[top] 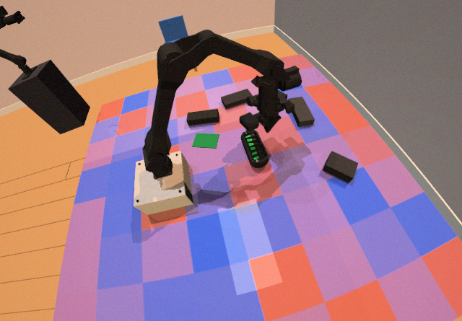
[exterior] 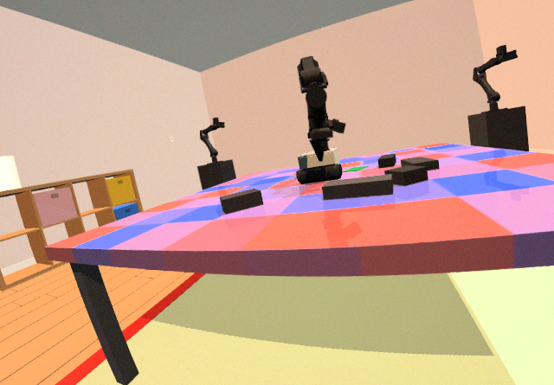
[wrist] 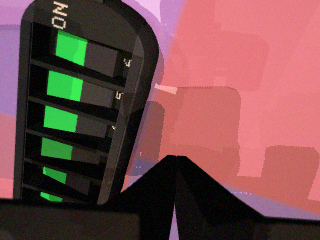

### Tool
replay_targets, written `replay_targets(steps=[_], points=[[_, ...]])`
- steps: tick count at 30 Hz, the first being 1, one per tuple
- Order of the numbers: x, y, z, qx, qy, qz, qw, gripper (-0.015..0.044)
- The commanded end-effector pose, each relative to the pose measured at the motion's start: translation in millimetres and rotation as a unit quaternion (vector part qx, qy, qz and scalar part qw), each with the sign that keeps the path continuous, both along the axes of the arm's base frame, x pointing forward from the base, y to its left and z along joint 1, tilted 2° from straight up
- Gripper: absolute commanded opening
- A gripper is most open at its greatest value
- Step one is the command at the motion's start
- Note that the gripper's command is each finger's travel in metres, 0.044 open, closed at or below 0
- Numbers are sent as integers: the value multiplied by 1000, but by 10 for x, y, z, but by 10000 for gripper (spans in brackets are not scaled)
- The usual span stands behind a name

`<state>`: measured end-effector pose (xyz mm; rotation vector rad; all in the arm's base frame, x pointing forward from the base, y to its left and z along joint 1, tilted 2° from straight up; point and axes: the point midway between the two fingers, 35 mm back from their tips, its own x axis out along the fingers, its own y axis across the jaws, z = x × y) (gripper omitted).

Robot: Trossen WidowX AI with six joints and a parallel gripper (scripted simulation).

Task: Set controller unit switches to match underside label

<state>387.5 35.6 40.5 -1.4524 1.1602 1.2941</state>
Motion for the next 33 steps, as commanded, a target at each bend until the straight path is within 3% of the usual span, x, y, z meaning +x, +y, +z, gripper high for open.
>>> replay_targets(steps=[1,25,33], points=[[-130,68,23,8,-26,-17,999,0],[-1148,266,-225,72,-157,-109,979,0],[-1177,279,-230,74,-160,-111,978,0]])
